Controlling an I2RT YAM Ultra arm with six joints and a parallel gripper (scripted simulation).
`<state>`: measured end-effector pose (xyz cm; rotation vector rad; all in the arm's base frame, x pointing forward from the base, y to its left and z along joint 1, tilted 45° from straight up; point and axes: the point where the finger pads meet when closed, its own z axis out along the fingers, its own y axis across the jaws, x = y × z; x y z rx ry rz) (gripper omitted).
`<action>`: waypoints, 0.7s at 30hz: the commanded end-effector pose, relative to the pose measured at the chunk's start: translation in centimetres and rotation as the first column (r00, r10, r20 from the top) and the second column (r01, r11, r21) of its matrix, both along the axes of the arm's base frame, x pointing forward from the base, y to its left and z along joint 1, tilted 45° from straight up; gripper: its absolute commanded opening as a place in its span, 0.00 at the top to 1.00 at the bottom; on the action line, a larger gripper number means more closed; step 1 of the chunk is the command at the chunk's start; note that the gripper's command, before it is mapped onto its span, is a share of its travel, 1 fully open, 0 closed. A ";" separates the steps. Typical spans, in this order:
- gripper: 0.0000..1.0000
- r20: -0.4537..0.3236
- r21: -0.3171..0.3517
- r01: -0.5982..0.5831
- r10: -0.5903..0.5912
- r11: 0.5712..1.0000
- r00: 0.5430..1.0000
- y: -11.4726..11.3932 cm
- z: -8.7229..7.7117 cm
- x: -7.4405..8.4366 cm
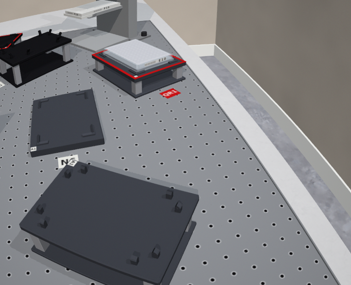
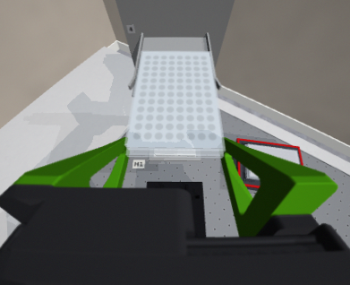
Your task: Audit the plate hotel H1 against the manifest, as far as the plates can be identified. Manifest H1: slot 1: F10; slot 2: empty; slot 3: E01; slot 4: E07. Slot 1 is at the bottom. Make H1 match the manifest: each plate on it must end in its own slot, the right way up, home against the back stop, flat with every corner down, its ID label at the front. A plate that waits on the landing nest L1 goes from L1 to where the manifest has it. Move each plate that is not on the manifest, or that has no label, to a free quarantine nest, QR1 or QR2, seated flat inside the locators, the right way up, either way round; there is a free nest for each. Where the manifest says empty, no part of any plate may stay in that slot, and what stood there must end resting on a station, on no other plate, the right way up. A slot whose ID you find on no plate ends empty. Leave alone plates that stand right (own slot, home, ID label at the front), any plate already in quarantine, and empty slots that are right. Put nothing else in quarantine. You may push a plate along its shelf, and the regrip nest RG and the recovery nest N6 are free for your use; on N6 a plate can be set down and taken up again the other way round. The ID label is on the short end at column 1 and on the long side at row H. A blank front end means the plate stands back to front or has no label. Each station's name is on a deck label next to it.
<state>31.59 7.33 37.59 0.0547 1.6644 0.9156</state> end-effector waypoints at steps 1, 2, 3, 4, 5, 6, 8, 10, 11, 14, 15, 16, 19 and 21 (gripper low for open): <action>0.14 0.015 -0.002 0.012 -0.012 1.000 1.000 -0.4 0.4 -0.5; 0.14 0.015 -0.002 0.012 -0.012 1.000 1.000 -0.4 0.3 -0.6; 0.14 0.014 -0.002 0.012 -0.012 1.000 1.000 -0.4 0.3 -0.7; 0.14 0.014 -0.002 0.012 -0.012 1.000 1.000 -0.4 0.2 -0.9; 0.14 0.014 -0.002 0.012 -0.012 1.000 1.000 -0.5 0.2 -1.0; 0.14 0.014 -0.002 0.012 -0.012 1.000 1.000 -0.5 0.1 -1.1; 0.14 0.014 -0.002 0.012 -0.012 1.000 1.000 -0.5 0.1 -1.2; 0.14 0.014 -0.002 0.012 -0.012 1.000 1.000 -0.6 0.0 -1.3; 0.14 0.014 -0.002 0.012 -0.012 1.000 1.000 -0.6 -0.1 -1.5; 0.14 0.014 -0.002 0.012 -0.011 1.000 1.000 -0.7 -0.2 -1.8; 0.14 0.014 -0.002 0.011 -0.011 1.000 1.000 -0.7 -0.3 -1.9; 0.14 0.014 -0.002 0.011 -0.011 1.000 1.000 -0.7 -0.3 -2.1; 0.14 0.014 -0.002 0.011 -0.011 1.000 1.000 -0.8 -0.5 -2.4; 0.14 0.014 -0.002 0.011 -0.011 1.000 1.000 -0.9 -0.6 -2.6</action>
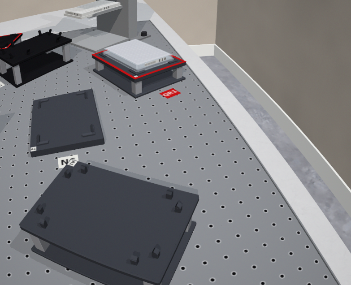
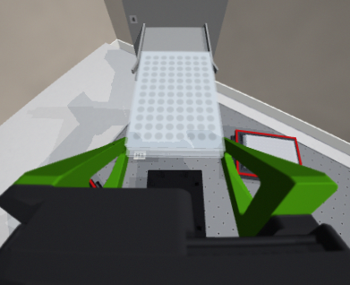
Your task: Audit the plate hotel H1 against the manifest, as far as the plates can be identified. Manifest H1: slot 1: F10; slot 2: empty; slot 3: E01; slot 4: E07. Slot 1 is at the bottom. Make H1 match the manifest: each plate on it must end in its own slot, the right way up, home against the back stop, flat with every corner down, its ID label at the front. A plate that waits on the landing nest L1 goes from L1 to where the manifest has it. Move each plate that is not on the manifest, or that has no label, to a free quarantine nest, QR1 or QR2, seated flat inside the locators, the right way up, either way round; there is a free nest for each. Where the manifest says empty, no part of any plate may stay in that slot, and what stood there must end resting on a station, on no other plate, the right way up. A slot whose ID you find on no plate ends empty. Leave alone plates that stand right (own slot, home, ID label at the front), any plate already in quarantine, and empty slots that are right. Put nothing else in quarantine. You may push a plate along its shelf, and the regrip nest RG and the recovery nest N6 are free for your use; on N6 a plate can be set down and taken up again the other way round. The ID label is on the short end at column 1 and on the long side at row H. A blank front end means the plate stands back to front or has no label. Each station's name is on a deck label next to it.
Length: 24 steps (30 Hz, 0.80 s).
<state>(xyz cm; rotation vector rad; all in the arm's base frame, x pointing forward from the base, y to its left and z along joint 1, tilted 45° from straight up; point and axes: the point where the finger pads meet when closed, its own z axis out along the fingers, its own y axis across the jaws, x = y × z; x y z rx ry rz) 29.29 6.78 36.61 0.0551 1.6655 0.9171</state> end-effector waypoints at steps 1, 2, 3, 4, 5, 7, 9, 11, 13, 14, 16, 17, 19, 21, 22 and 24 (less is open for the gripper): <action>0.14 0.015 -0.003 0.012 -0.012 1.000 1.000 -0.3 0.3 -0.5; 0.14 0.015 -0.003 0.012 -0.012 1.000 1.000 -0.4 0.3 -0.6; 0.14 0.015 -0.003 0.012 -0.012 1.000 1.000 -0.4 0.2 -0.7; 0.14 0.015 -0.003 0.012 -0.012 1.000 1.000 -0.4 0.2 -0.7; 0.14 0.015 -0.003 0.012 -0.012 1.000 1.000 -0.4 0.2 -0.7; 0.14 0.015 -0.003 0.012 -0.012 1.000 1.000 -0.5 0.1 -0.9; 0.14 0.015 -0.003 0.012 -0.012 1.000 1.000 -0.5 0.0 -1.2; 0.14 0.015 -0.003 0.012 -0.012 1.000 1.000 -0.6 -0.1 -1.4; 0.14 0.014 -0.003 0.012 -0.012 1.000 1.000 -0.6 -0.2 -1.7; 0.14 0.014 -0.003 0.012 -0.012 1.000 1.000 -0.7 -0.2 -1.8; 0.14 0.014 -0.003 0.012 -0.012 1.000 1.000 -0.7 -0.4 -2.0; 0.14 0.014 -0.003 0.012 -0.012 1.000 1.000 -0.7 -0.4 -2.1; 0.14 0.014 -0.003 0.012 -0.012 1.000 1.000 -0.8 -0.5 -2.4; 0.14 0.014 -0.003 0.012 -0.012 1.000 1.000 -0.8 -0.6 -2.5; 0.14 0.014 -0.003 0.012 -0.012 1.000 1.000 -0.8 -0.6 -2.5; 0.14 0.014 -0.003 0.012 -0.012 1.000 1.000 -0.9 -0.7 -2.7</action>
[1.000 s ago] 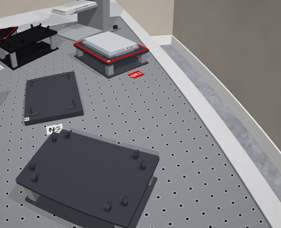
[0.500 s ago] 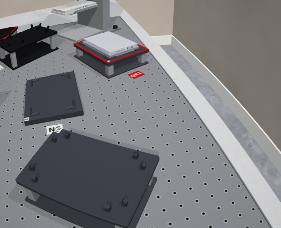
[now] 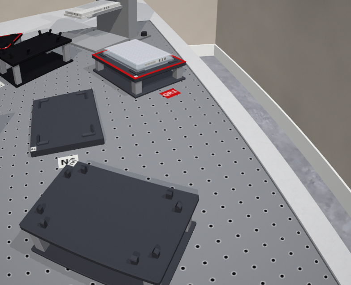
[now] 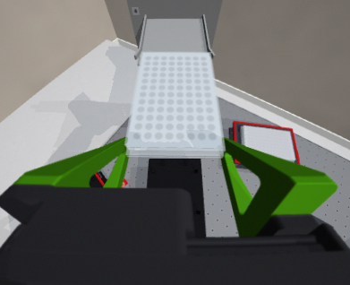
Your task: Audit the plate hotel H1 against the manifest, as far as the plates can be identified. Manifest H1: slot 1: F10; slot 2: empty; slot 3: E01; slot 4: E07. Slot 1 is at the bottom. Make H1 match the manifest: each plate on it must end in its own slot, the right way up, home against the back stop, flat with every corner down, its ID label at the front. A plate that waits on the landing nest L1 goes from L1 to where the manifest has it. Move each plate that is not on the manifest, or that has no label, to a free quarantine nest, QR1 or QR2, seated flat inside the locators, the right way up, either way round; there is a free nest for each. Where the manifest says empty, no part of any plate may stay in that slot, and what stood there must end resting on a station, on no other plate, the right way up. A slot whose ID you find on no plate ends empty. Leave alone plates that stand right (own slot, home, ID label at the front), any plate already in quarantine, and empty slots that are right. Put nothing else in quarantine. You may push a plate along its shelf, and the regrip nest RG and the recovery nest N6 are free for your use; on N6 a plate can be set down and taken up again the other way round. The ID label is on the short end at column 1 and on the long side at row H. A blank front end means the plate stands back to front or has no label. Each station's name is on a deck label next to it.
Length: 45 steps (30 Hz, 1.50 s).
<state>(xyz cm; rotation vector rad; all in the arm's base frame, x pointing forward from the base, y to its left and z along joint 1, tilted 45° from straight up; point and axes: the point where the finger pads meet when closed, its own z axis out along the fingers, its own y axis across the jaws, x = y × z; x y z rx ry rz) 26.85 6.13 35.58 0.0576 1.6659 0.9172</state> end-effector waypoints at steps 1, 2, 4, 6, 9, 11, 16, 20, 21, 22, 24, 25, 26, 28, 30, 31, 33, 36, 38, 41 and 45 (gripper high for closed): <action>0.14 0.015 -0.004 0.011 -0.011 1.000 1.000 -0.3 0.3 -0.4; 0.14 0.015 -0.004 0.011 -0.011 1.000 1.000 -0.3 0.2 -0.5; 0.14 0.015 -0.004 0.011 -0.010 1.000 1.000 -0.3 0.1 -0.8; 0.14 0.015 -0.004 0.011 -0.010 1.000 1.000 -0.4 0.0 -1.0; 0.14 0.014 -0.004 0.010 -0.010 1.000 1.000 -0.5 -0.1 -1.4; 0.14 0.014 -0.004 0.010 -0.010 1.000 1.000 -0.5 -0.2 -1.6; 0.14 0.014 -0.004 0.010 -0.010 1.000 1.000 -0.6 -0.4 -2.0; 0.14 0.014 -0.004 0.010 -0.010 1.000 1.000 -0.7 -0.6 -2.4; 0.14 0.014 -0.004 0.010 -0.010 1.000 1.000 -0.7 -0.7 -2.5; 0.14 0.014 -0.004 0.010 -0.010 1.000 1.000 -0.8 -0.8 -2.6; 0.14 0.014 -0.004 0.010 -0.010 1.000 1.000 -0.8 -0.9 -2.9; 0.14 0.013 -0.004 0.010 -0.010 1.000 1.000 -0.8 -1.0 -3.0; 0.14 0.013 -0.004 0.010 -0.010 1.000 1.000 -0.8 -1.1 -3.1; 0.14 0.013 -0.004 0.010 -0.010 1.000 1.000 -0.8 -1.2 -3.3; 0.14 0.013 -0.004 0.010 -0.010 1.000 1.000 -0.8 -1.4 -3.5; 0.14 0.013 -0.004 0.010 -0.010 1.000 1.000 -0.8 -1.4 -3.5; 0.14 0.013 -0.004 0.010 -0.010 1.000 1.000 -0.8 -1.4 -3.6; 0.14 0.013 -0.004 0.010 -0.010 1.000 1.000 -0.8 -1.7 -4.0; 0.14 0.013 -0.004 0.010 -0.010 1.000 1.000 -0.8 -1.8 -4.2; 0.14 0.013 -0.004 0.010 -0.010 1.000 1.000 -0.9 -2.0 -4.5; 0.14 0.012 -0.004 0.010 -0.010 1.000 1.000 -0.9 -2.3 -5.0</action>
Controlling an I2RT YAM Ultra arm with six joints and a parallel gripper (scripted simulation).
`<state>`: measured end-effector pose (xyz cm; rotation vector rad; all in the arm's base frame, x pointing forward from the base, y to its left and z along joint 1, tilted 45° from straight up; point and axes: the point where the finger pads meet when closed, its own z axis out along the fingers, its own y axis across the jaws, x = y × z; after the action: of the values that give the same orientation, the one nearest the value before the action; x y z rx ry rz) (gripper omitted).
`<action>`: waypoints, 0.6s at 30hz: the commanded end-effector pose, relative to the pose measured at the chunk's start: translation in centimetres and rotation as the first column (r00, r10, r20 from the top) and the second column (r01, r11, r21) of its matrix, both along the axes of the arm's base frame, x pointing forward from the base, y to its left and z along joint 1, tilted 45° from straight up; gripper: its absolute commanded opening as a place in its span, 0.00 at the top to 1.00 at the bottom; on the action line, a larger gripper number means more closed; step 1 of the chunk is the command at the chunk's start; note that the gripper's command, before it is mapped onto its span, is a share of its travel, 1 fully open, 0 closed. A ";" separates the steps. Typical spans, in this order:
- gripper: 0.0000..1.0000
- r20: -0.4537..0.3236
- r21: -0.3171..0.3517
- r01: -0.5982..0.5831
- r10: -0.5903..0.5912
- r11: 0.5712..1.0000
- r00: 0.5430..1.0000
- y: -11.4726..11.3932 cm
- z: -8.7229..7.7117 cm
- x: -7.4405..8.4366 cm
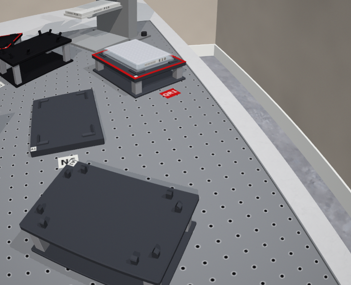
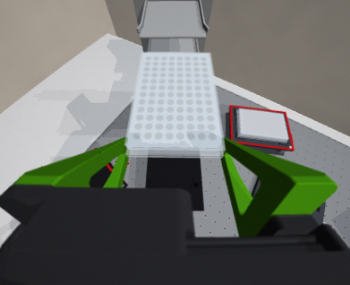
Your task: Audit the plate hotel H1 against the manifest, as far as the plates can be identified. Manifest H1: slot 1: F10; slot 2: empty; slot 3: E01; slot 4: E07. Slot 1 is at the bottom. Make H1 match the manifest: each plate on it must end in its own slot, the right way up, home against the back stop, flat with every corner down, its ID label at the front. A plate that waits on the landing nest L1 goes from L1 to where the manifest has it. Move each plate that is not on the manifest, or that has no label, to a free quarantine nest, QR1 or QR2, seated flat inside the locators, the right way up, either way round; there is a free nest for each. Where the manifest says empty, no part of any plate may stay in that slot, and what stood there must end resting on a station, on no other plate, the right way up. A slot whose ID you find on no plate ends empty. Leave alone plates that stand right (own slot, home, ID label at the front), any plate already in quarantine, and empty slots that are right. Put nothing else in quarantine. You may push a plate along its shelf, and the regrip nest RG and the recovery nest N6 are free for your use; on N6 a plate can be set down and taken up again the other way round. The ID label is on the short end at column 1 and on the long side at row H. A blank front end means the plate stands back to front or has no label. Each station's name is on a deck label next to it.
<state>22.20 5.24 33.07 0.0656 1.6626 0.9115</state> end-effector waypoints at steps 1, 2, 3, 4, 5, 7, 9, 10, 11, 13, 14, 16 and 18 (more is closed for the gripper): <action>0.14 0.011 -0.006 0.001 -0.001 1.000 1.000 0.0 0.1 -0.4; 0.14 0.011 -0.006 0.001 -0.001 1.000 1.000 0.0 0.0 -0.5; 0.14 0.011 -0.006 0.001 -0.001 1.000 1.000 0.0 0.0 -0.5; 0.14 0.011 -0.006 0.001 -0.001 1.000 1.000 0.0 0.0 -0.5; 0.14 0.011 -0.006 0.001 -0.001 1.000 1.000 0.0 0.0 -0.7; 0.14 0.011 -0.006 0.001 -0.001 1.000 1.000 0.0 -0.2 -0.9; 0.14 0.010 -0.006 0.001 -0.001 1.000 1.000 0.0 -0.3 -1.1; 0.14 0.010 -0.006 0.001 -0.001 1.000 1.000 0.0 -0.4 -1.2; 0.14 0.010 -0.006 0.001 -0.001 1.000 1.000 0.0 -0.5 -1.3; 0.14 0.010 -0.006 0.001 -0.001 1.000 1.000 -0.1 -0.6 -1.5; 0.14 0.010 -0.006 0.001 -0.001 1.000 1.000 -0.1 -0.7 -1.7; 0.14 0.010 -0.006 0.001 -0.001 1.000 1.000 -0.1 -0.9 -1.9; 0.14 0.010 -0.006 0.001 -0.001 1.000 1.000 -0.1 -1.0 -2.1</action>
<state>20.46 4.99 31.97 0.0716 1.6588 0.9041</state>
